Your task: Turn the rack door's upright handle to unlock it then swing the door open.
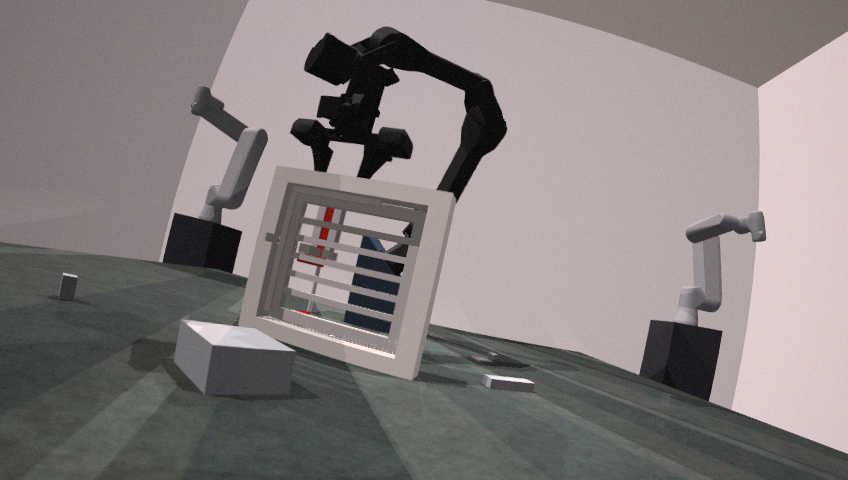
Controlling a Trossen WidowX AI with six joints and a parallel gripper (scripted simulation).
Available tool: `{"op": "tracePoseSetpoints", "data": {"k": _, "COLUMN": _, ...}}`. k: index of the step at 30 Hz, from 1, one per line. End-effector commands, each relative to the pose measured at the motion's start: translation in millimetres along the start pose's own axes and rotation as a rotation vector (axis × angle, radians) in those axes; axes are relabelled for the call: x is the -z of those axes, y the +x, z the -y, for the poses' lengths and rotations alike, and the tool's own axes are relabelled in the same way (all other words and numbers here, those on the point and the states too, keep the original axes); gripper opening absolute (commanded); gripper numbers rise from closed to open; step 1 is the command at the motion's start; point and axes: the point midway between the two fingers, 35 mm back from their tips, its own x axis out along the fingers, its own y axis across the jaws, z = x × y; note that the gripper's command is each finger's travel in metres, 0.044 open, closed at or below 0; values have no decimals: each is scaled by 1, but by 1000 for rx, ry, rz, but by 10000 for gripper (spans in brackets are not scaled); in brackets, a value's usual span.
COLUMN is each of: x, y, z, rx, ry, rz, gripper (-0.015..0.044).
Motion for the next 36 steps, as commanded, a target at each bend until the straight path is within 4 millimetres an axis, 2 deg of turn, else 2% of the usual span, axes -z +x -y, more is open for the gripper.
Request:
{"op": "tracePoseSetpoints", "data": {"k": 1, "x": -1, "y": 7, "z": -1, "rx": -2, "ry": 3, "rz": -1, "gripper": 296}}
{"op": "tracePoseSetpoints", "data": {"k": 32, "x": 1, "y": 55, "z": -3, "rx": -5, "ry": 2, "rz": -1, "gripper": 296}}
{"op": "tracePoseSetpoints", "data": {"k": 36, "x": 1, "y": 55, "z": -3, "rx": -5, "ry": 2, "rz": -1, "gripper": 191}}
